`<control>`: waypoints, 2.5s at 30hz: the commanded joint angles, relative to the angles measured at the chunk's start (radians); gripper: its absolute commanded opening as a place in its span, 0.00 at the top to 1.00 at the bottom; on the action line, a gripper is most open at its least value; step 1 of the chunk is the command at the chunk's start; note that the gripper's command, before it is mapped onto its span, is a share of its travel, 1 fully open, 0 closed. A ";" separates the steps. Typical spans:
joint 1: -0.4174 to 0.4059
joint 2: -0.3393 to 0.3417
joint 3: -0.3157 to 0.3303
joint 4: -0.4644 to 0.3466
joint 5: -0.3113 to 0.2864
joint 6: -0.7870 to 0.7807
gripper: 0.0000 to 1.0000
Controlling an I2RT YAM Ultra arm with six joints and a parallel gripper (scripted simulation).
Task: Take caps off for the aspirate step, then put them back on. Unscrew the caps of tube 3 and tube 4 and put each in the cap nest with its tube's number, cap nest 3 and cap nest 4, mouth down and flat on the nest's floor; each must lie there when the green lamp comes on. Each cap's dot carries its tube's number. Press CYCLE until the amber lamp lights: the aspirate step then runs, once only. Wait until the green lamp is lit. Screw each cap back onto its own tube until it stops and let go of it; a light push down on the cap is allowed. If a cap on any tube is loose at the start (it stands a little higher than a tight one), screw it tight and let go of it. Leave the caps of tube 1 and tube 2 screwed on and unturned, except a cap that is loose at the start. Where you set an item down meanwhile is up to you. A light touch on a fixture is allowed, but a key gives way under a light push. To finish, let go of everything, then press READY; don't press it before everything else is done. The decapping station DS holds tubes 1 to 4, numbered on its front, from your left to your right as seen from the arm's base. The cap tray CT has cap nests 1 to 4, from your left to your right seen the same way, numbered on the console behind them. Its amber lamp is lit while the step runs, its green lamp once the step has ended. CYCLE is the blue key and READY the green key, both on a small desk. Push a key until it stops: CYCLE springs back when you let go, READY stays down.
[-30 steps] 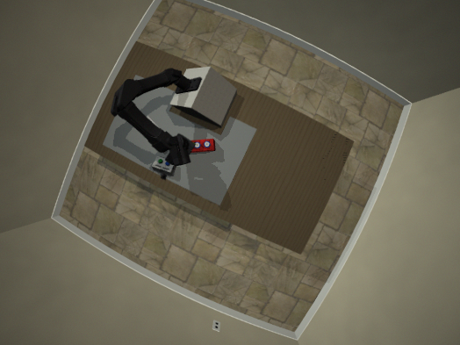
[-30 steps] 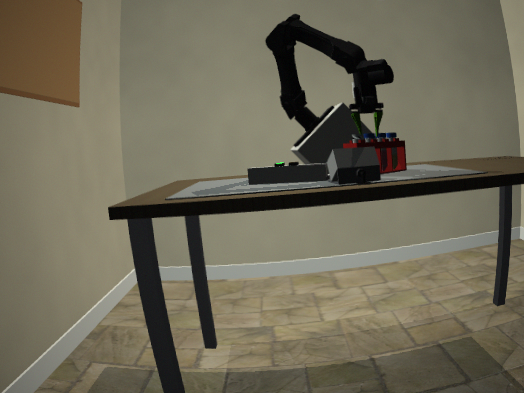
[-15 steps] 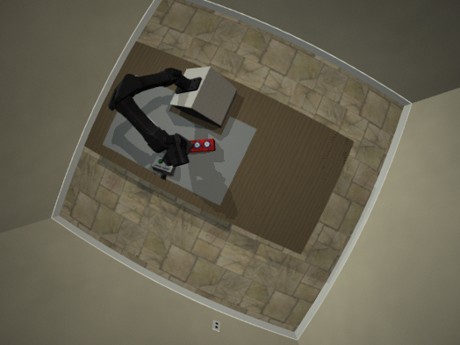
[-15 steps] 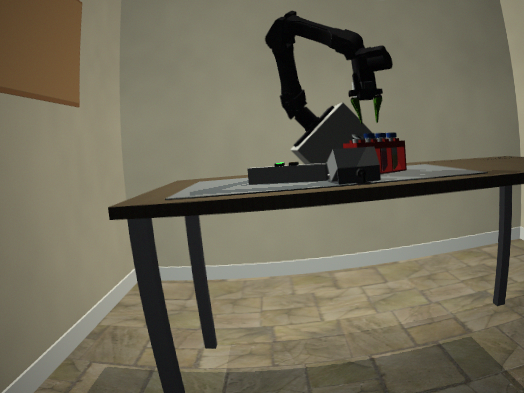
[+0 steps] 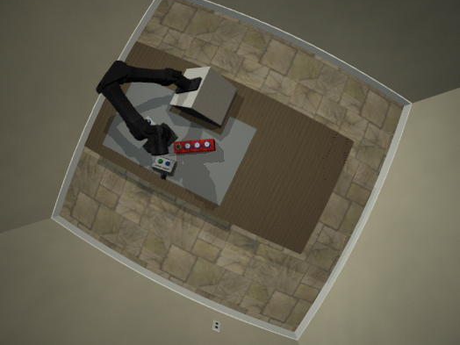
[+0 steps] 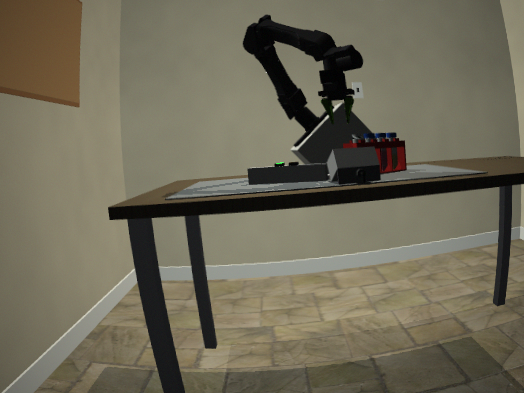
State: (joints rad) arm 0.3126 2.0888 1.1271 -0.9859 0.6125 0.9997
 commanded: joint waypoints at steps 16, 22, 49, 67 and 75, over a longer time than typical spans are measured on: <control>-0.291 -0.394 -0.119 -0.039 0.099 -0.394 0.53; -0.382 -0.474 -0.109 -0.050 0.109 -0.514 0.53; -0.713 -0.551 -0.180 0.231 0.084 -0.949 0.53; -0.883 -0.403 -0.284 0.613 0.036 -1.158 0.53; -0.883 -0.403 -0.284 0.613 0.036 -1.158 0.53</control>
State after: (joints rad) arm -0.5747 1.6905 0.8406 -0.3859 0.6498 -0.1490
